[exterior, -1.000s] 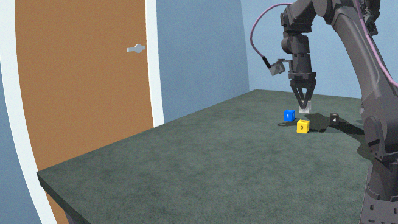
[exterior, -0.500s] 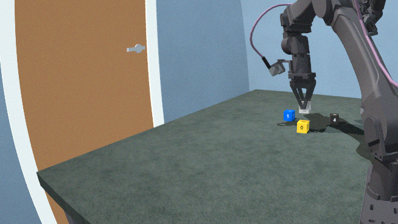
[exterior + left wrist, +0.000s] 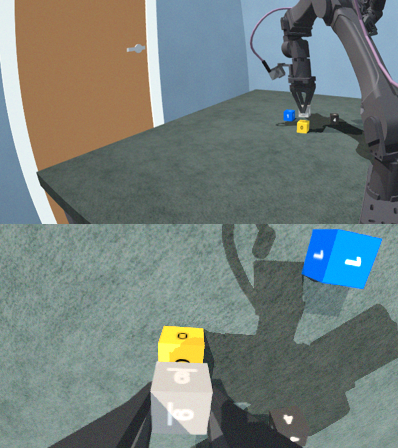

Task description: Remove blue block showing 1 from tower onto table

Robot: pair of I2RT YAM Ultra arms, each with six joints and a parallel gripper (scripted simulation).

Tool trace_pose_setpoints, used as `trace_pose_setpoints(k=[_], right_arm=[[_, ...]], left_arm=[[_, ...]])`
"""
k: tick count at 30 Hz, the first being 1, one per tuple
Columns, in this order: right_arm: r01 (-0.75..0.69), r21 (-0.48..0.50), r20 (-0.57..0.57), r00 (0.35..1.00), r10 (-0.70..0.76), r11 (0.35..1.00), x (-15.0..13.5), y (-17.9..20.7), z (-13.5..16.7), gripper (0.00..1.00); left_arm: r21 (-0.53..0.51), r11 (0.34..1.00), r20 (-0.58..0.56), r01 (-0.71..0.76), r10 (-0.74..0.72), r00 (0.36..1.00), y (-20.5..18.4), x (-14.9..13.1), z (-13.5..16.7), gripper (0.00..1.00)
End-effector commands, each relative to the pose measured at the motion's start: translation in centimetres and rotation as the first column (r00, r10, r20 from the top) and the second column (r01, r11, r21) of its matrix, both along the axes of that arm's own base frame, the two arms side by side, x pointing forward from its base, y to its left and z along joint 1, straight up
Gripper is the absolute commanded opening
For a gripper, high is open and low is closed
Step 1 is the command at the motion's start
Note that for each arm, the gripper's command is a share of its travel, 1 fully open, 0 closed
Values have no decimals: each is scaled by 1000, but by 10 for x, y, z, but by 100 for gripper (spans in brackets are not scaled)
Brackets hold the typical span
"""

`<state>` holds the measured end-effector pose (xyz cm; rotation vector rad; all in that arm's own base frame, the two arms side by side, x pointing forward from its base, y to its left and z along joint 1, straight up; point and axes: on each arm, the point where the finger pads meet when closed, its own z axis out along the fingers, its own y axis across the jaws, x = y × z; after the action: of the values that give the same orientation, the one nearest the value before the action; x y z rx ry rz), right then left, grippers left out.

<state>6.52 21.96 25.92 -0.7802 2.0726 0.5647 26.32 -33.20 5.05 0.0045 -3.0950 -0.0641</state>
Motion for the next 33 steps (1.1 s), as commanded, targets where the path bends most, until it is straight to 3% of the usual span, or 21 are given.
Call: trace_pose_setpoints(k=[1,33], right_arm=[[14,23,2,1000,-14,1000,2,-1,10,100],[14,23,2,1000,-14,1000,2,-1,10,100]], left_arm=[[-16,1000,29,-5,5,1000,-1,6,2,27],[-10,1000,24,-8,8,1000,1,4,-13,27]])
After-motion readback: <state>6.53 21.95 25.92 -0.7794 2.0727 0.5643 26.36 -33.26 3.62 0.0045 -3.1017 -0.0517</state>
